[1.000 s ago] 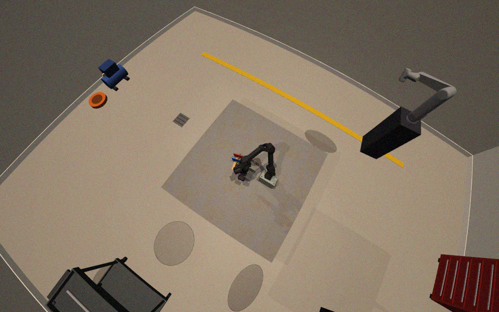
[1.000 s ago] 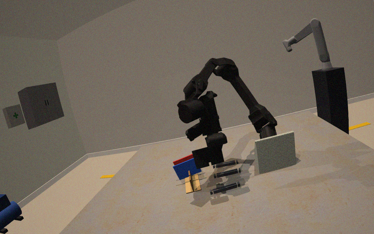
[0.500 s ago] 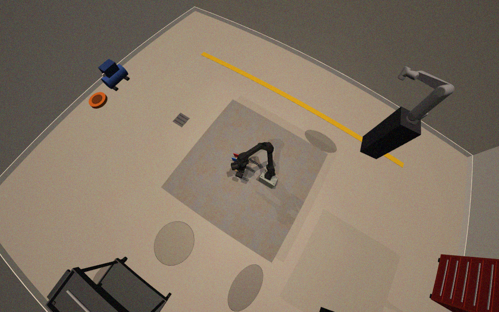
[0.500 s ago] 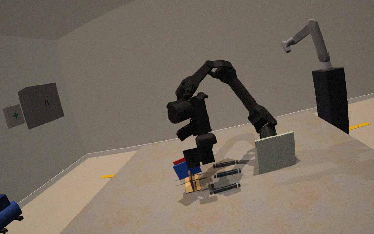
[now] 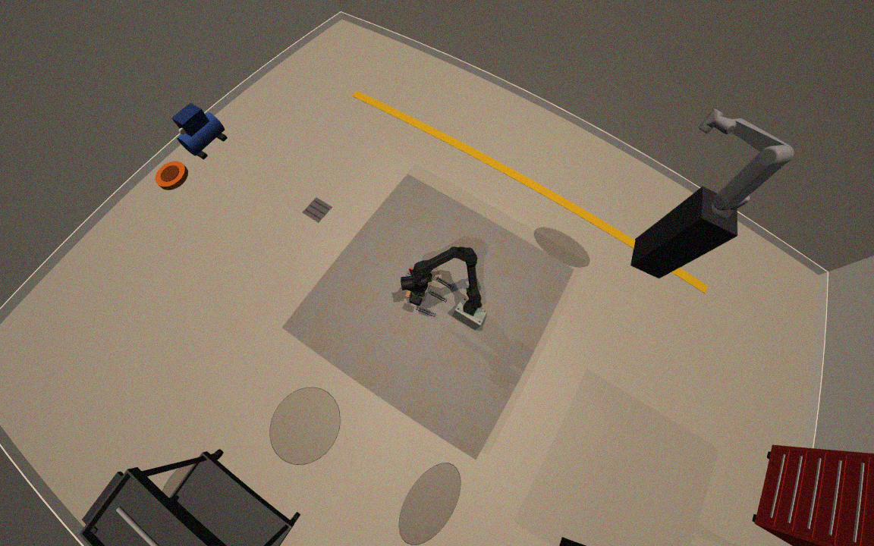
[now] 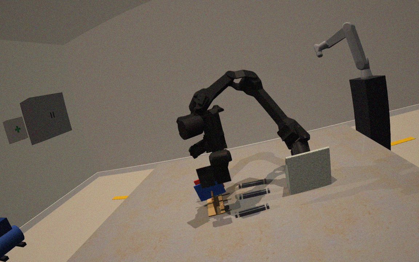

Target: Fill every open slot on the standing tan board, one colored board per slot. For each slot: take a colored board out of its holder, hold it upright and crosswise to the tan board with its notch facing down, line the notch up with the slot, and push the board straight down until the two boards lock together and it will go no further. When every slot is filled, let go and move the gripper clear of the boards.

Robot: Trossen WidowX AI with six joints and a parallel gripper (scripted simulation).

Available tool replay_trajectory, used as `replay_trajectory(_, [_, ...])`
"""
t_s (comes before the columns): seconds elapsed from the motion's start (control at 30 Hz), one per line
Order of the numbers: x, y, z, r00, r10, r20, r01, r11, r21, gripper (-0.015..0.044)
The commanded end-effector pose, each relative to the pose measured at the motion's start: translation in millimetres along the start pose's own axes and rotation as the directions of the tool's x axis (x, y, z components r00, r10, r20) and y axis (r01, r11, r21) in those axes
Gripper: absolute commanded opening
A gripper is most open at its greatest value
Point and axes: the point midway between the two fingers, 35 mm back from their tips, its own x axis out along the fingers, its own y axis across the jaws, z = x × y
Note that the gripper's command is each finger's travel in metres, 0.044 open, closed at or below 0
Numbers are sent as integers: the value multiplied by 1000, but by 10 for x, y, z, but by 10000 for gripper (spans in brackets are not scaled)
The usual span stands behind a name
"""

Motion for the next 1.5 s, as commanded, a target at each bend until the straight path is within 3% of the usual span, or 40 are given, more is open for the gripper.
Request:
replay_trajectory(0.0, [12,-81,75,1000,-7,-2,7,1000,-6,0])
replay_trajectory(0.4, [39,-303,272,1000,-18,-6,18,1000,-14,0])
replay_trajectory(0.93, [379,-314,274,1000,-19,-6,19,1000,-14,0])
replay_trajectory(1.47, [454,-316,274,1000,-19,-6,19,1000,-14,0])
